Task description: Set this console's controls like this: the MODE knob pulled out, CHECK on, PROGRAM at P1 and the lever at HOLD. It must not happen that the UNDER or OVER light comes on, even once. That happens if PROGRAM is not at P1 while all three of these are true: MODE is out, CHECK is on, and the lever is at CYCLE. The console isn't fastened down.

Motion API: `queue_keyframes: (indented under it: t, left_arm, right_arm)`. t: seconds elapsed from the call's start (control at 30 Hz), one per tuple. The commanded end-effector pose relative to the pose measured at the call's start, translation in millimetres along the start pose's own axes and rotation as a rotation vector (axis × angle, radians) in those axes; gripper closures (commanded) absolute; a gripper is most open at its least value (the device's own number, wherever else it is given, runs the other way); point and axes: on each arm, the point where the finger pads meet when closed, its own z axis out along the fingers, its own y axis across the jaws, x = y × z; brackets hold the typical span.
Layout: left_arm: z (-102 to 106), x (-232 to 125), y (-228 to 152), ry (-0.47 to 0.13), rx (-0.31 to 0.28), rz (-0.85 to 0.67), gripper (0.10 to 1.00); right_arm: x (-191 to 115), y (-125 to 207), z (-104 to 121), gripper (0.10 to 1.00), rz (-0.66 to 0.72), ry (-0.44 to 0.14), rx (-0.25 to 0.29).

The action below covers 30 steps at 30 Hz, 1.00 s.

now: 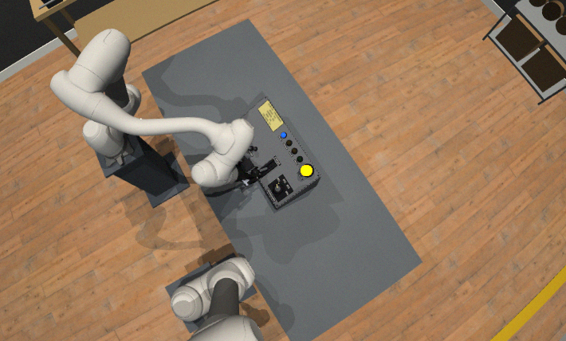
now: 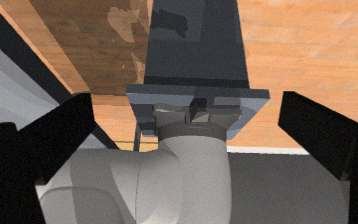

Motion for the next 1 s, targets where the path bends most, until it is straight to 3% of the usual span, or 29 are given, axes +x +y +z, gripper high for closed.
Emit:
queue_keyframes:
  t: [0.0,0.1,0.13,0.97]
  left_arm:
    - [-1.0,0.9,0.3,0.001,-0.001,0.0,0.999]
    - [-1.0,0.9,0.3,0.001,-0.001,0.0,0.999]
    - [-1.0,0.9,0.3,0.001,-0.001,0.0,0.601]
    - [-2.7,0.9,0.3,0.001,-0.001,0.0,0.601]
  right_arm:
    - [0.0,-0.1,-0.4,0.098,0.0,0.001,0.0]
    - [0.0,-0.1,-0.4,0.098,0.0,0.001,0.0]
    - [0.0,-0.1,-0.4,0.098,0.0,0.001,0.0]
    - [0.0,-0.1,-0.4,0.098,0.0,0.001,0.0]
